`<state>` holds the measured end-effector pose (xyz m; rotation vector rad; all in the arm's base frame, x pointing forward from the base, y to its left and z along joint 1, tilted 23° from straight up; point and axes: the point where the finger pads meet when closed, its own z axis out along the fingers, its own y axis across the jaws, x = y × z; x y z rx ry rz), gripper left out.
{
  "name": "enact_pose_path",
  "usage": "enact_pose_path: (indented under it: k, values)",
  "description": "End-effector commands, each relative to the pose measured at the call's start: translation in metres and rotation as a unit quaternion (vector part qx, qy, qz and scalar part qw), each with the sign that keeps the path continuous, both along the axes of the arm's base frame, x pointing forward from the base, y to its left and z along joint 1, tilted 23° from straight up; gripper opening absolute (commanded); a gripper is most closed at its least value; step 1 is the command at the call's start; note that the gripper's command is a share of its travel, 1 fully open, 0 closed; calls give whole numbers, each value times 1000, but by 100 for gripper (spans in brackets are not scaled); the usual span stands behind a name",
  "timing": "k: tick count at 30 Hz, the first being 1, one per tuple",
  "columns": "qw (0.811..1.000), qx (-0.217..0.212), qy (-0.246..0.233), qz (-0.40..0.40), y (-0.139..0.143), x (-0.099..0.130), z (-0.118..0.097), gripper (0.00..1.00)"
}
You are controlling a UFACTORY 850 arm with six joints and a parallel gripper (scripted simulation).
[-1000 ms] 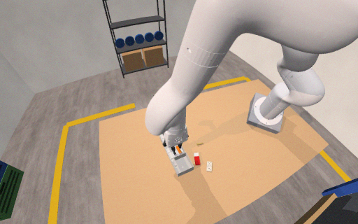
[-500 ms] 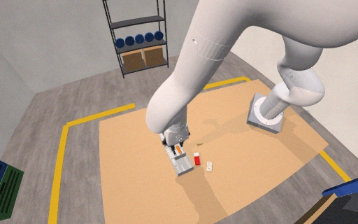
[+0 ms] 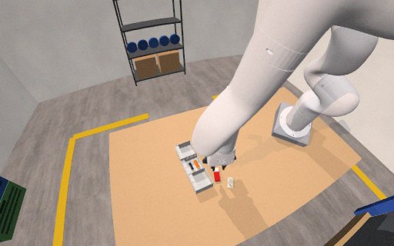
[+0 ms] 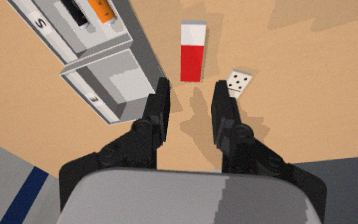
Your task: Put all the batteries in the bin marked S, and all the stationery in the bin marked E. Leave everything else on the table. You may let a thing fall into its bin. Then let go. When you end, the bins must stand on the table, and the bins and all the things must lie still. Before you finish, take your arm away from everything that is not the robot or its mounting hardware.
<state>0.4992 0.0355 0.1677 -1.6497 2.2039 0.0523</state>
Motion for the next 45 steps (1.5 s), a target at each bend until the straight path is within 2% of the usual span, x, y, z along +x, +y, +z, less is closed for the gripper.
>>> enact_pose_path:
  k: [1, 32, 45]
  values:
    - [1000, 0, -5, -3, 4, -3, 2, 38]
    - [1000, 0, -5, -3, 1, 0, 2, 38]
    - [1000, 0, -5, -3, 14, 16, -45, 38]
